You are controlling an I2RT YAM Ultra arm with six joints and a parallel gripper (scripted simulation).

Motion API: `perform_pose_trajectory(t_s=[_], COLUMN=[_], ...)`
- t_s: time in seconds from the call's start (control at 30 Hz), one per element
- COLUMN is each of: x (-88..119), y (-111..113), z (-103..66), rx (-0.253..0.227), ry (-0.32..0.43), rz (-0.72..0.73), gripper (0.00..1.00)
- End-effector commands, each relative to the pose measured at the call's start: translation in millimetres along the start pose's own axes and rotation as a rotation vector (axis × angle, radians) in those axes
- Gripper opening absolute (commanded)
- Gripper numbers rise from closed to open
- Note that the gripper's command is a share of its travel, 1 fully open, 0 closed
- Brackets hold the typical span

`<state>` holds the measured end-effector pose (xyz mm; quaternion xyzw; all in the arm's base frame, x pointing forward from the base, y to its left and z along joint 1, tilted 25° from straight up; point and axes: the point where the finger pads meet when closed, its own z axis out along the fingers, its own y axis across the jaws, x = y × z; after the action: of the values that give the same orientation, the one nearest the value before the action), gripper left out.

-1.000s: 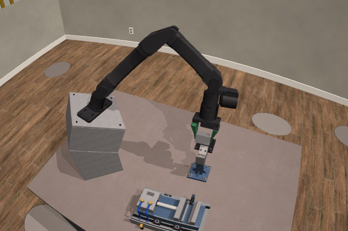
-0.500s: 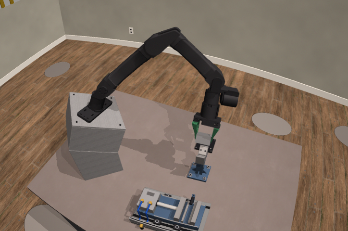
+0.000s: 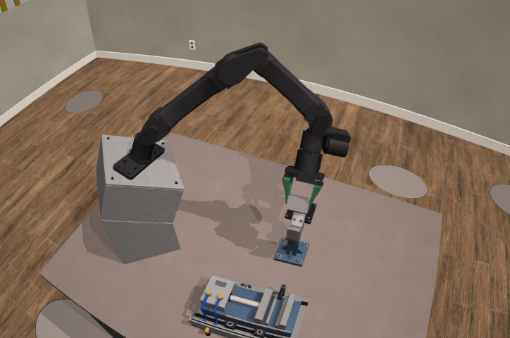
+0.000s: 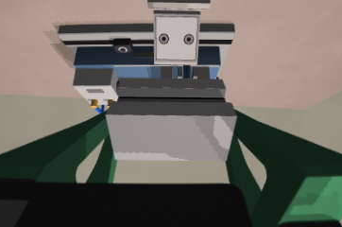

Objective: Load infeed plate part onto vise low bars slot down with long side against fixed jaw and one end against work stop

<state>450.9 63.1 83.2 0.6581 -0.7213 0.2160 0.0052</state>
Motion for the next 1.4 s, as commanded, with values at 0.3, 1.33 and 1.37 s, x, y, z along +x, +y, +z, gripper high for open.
perform_pose_trajectory(t_s=[0.3,1.33,1.37], x=[8.5,14.1,14.1], y=[-6.2,-9.3,-9.3], z=[-8.6,-13.7,-13.7], rx=[0.012,0.023,0.023], ry=[0.118,0.171,0.171], rz=[0.017,0.031,0.031], gripper=[0.0,0.0,0.0])
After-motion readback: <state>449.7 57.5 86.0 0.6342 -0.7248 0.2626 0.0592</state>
